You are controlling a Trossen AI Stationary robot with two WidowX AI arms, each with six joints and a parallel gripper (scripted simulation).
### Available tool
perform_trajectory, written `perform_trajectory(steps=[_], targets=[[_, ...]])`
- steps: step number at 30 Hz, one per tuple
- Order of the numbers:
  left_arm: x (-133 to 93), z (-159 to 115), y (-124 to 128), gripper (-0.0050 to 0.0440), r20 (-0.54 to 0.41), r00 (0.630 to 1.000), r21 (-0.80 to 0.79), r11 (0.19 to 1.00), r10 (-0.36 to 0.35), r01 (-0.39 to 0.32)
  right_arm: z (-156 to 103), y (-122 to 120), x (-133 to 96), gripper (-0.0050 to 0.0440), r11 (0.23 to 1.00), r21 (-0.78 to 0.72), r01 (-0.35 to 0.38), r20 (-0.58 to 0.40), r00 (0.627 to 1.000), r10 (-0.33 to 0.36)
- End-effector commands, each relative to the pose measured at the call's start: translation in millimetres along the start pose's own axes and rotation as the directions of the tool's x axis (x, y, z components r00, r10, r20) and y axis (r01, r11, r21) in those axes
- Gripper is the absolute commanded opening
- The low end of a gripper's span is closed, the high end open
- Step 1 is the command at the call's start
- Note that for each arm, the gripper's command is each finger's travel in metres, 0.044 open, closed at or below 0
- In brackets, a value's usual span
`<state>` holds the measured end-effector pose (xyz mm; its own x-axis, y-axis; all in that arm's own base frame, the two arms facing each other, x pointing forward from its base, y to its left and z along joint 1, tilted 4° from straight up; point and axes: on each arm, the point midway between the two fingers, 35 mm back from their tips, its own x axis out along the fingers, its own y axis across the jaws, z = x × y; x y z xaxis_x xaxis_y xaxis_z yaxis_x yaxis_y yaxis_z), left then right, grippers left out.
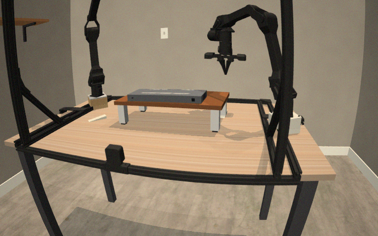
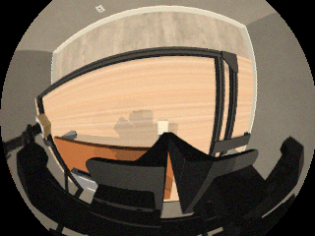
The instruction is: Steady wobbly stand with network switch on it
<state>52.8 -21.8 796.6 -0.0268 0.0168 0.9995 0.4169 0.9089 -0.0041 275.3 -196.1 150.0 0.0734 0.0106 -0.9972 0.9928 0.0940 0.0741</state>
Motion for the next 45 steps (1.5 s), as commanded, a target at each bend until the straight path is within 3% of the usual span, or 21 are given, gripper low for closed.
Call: perform_trajectory(steps=[1,6,16,22,26,29,33,40,45], targets=[[8.0,35.8,-1.6,0.0440,0.103,0.995,0.028,1.000,-0.008,0.005,0.0,0.0,0.0,0.0000,1.000,0.000,0.000,0.000,1.000,0.000],[4.8,32.2,-0.1,0.0440,0.083,0.997,0.053,0.999,-0.009,0.004,0.0,0.0,0.0,0.0000,1.000,0.000,0.000,0.000,1.000,0.000],[8.2,39.3,6.5,0.0440,0.093,0.993,0.445,0.895,-0.066,0.018,0.0,0.0,0.0,0.0000,1.000,0.000,0.000,0.000,1.000,0.000],[8.2,39.3,6.5,0.0440,0.093,0.993,0.445,0.895,-0.066,0.018,0.0,0.0,0.0,0.0000,1.000,0.000,0.000,0.000,1.000,0.000],[-4.0,-28.1,32.0,0.0440,-0.133,0.990,0.402,0.915,0.039,0.018,0.0,0.0,0.0,0.0000,1.000,0.000,0.000,0.000,1.000,0.000],[-20.6,-71.5,49.8,0.0440,-0.297,0.949,0.389,0.921,0.104,0.021,0.0,0.0,0.0,0.0000,1.000,0.000,0.000,0.000,1.000,0.000],[-54.9,-129.2,74.6,0.0440,-0.498,0.846,0.373,0.928,0.187,0.015,0.0,0.0,0.0,0.0000,1.000,0.000,0.000,0.000,1.000,0.000],[-58.0,-138.2,78.0,0.0440,-0.508,0.839,0.378,0.926,0.195,0.014,0.0,0.0,0.0,0.0000,1.000,0.000,0.000,0.000,1.000,0.000],[-112.8,-193.3,102.9,0.0440,-0.697,0.662,0.366,0.931,0.276,-0.003,0.0,0.0,0.0,0.0000,1.000,0.000,0.000,0.000,1.000,0.000]])
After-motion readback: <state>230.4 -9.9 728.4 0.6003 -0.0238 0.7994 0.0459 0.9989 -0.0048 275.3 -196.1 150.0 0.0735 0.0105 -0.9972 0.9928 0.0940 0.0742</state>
